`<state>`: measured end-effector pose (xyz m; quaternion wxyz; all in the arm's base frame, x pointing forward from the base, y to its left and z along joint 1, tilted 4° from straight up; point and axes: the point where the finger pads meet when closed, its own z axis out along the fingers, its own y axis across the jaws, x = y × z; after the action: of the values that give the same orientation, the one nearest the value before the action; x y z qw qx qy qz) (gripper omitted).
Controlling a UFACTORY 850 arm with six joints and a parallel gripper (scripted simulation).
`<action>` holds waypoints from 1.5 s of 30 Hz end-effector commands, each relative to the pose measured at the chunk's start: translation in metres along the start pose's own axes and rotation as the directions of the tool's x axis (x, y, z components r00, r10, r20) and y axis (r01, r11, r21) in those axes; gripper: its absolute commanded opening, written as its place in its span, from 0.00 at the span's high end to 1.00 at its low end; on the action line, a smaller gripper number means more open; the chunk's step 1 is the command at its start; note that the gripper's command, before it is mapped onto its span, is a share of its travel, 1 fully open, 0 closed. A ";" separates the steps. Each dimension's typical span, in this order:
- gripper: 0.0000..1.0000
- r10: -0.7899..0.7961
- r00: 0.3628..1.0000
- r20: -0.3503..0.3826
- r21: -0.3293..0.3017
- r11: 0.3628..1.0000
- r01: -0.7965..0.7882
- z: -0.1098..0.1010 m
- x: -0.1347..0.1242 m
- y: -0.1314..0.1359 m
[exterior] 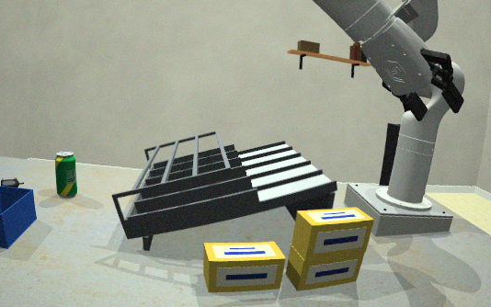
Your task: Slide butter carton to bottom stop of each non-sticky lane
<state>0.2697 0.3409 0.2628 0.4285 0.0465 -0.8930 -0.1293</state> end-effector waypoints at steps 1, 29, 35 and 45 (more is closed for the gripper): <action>0.00 -0.001 1.000 0.001 0.000 1.000 0.001 -0.001 0.000 0.001; 0.00 0.300 0.951 0.072 -0.328 0.908 -0.262 -0.114 -0.054 -0.131; 0.00 0.481 0.874 0.063 -0.519 0.764 -0.383 -0.143 -0.058 -0.191; 0.00 0.579 0.815 0.037 -0.622 0.651 -0.434 -0.180 -0.054 -0.291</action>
<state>0.4216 0.0906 0.2510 0.3398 -0.3440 -0.8323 -0.2711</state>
